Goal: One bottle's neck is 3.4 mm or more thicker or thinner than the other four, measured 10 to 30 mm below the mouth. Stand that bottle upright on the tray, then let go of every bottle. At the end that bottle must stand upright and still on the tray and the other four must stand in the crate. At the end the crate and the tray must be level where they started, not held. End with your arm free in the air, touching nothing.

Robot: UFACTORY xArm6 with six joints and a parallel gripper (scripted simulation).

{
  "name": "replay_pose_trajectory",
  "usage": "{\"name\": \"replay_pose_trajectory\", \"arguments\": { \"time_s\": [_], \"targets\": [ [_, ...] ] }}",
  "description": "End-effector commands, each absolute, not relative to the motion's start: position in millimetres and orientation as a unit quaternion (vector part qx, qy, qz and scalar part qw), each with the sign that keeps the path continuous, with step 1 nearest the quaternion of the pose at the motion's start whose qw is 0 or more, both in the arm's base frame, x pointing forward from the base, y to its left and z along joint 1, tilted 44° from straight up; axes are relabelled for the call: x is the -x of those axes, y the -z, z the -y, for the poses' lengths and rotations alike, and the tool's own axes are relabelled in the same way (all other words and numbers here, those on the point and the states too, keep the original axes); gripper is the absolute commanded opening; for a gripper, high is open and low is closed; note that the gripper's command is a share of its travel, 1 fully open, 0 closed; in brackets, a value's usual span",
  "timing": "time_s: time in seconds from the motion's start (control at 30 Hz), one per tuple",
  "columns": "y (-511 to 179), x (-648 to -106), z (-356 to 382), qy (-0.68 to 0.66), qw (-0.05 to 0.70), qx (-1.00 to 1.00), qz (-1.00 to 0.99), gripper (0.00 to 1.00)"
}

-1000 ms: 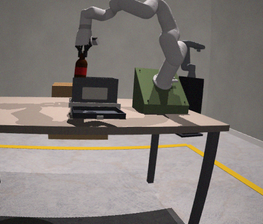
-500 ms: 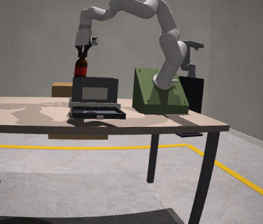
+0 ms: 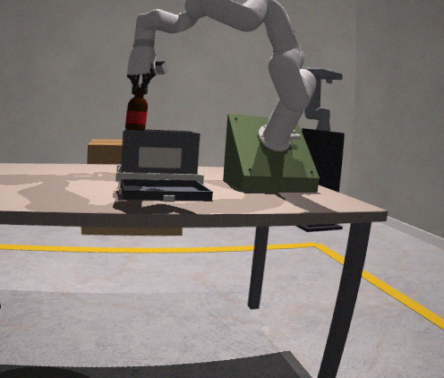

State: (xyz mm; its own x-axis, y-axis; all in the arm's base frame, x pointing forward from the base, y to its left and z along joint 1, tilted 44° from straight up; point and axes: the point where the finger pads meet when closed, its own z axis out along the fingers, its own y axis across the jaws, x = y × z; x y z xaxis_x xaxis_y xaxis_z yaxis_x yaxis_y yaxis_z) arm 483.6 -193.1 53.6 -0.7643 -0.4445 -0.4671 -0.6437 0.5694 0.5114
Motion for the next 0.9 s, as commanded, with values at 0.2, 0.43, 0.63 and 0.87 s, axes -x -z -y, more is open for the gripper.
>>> {"name": "replay_pose_trajectory", "arguments": {
  "time_s": [0.2,0.43,0.63,0.87],
  "targets": [
    [-61.8,-483.9,201.3,-0.342,0.146,0.311,-0.874,0.00],
    [-63.0,-483.8,202.4,-0.342,0.146,0.311,-0.874,0.00],
    [-63.0,-483.8,202.4,-0.342,0.146,0.311,-0.874,0.00],
    [-63.0,-483.8,202.4,-0.342,0.146,0.311,-0.874,0.00]
  ]
}}
